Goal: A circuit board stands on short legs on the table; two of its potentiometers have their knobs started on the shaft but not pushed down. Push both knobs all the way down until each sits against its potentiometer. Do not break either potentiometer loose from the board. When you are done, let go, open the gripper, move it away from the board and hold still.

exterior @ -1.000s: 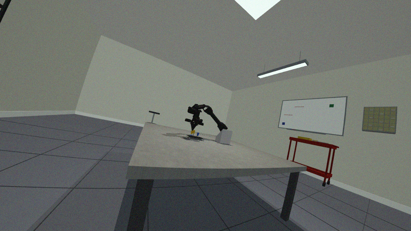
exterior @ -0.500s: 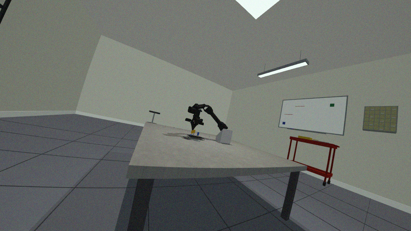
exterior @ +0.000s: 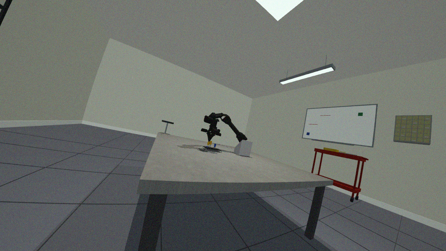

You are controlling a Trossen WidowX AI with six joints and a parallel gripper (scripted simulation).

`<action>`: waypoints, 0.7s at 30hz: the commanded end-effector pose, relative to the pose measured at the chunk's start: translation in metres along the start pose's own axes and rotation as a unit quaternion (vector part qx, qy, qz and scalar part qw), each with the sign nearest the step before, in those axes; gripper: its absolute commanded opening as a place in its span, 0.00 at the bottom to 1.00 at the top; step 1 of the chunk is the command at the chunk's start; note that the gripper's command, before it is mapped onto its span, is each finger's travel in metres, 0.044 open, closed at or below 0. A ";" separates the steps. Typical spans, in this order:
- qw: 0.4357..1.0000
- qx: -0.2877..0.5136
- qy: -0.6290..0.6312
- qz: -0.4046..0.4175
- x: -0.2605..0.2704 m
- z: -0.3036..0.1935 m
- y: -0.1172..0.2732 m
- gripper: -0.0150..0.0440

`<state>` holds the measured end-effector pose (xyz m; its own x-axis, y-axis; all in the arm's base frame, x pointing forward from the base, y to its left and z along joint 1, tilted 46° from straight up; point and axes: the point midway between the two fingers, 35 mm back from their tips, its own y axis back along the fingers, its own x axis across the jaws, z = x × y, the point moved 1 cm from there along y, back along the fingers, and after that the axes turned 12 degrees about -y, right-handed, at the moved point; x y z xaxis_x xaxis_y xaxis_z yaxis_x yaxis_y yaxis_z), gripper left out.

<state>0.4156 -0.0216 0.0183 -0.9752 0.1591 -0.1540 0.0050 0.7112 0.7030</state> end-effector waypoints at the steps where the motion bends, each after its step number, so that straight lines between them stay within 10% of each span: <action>1: 1.000 0.005 -0.011 0.012 -0.002 -0.004 -0.022 0.25; 21: 1.000 0.005 -0.011 0.012 -0.002 -0.004 -0.025 0.25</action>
<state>0.4154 -0.0220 0.0176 -0.9758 0.1543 -0.1551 0.0006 0.7107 0.7035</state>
